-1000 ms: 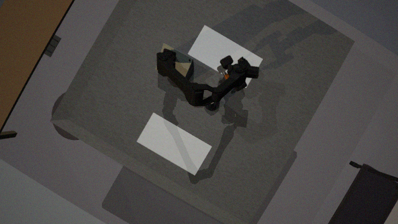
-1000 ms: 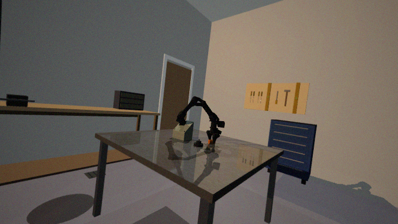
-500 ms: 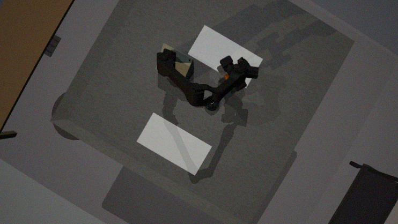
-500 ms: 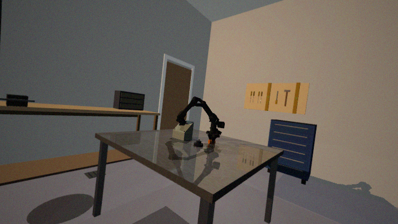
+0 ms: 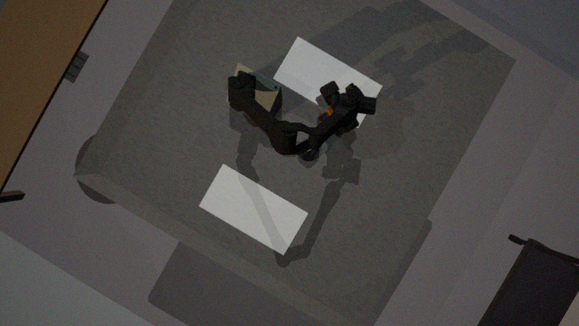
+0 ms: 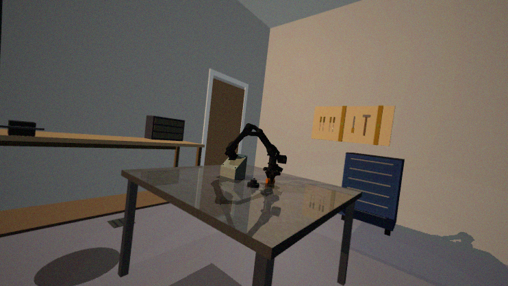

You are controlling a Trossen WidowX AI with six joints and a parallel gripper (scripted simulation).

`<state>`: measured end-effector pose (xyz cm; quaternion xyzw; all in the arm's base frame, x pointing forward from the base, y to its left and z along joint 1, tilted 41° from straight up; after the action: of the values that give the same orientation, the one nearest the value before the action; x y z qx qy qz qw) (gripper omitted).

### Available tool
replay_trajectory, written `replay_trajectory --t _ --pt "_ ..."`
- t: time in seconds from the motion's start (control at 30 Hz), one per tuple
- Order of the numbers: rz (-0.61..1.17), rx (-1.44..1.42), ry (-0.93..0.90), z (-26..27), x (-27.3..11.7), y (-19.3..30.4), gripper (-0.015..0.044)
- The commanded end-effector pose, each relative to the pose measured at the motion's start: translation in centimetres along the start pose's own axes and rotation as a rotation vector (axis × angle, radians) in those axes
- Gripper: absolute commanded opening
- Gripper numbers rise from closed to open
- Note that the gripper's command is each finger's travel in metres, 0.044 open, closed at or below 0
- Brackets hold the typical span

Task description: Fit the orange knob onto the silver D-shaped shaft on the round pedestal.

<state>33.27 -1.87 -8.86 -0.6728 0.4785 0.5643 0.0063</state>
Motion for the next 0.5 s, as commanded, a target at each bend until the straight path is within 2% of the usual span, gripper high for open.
replay_trajectory --t 0.0,0.23,0.47 --pt "0.001 -0.004 0.003 0.0 -0.4 0.0 0.0179" --pt "0.001 0.002 0.003 0.0 -1.5 0.0 0.0179" --pt "0.001 0.213 0.003 0.0 -1.5 0.0 0.0179"
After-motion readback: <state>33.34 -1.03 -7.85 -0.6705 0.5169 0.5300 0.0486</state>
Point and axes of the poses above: the point midway between the two fingers, 35 mm back from their tips, its own x axis out along the fingers, its own z axis across the jaws, y = z × x, the point moved 6 cm from there along -x, back along the fingers, and after that the axes turned 1 degree about x, right-handed, at the moved point
